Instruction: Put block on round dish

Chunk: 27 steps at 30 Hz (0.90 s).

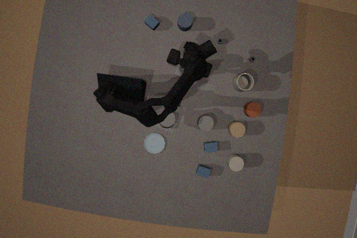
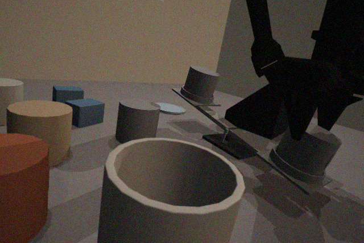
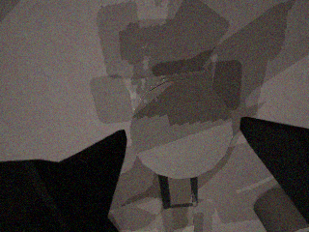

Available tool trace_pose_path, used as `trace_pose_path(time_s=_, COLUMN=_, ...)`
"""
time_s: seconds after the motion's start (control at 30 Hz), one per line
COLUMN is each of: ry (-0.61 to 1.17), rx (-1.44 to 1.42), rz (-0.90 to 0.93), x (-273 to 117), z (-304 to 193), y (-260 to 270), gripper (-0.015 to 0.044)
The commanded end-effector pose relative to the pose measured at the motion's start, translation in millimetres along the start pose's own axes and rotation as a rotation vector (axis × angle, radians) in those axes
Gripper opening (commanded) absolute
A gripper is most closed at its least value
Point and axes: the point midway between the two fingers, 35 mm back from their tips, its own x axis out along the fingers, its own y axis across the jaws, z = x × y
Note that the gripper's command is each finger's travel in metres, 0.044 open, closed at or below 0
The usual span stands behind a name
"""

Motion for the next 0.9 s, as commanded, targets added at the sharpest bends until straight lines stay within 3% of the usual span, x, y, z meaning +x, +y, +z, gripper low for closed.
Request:
trace_pose_path(time_s=0.0, ry=0.008, rx=-0.007, rz=0.005, x=9.9, z=-1.5, y=1.4, gripper=0.0440)
trace_pose_path(time_s=0.53, ry=0.010, rx=-0.007, rz=0.004, x=32.9, z=-3.0, y=2.5, gripper=0.0440)
trace_pose_path(time_s=0.63, ry=0.010, rx=-0.007, rz=0.004, x=32.9, z=-3.0, y=2.5, gripper=0.0361)
trace_pose_path(time_s=0.87, ry=0.010, rx=-0.007, rz=0.004, x=32.9, z=-3.0, y=2.5, gripper=0.0315)
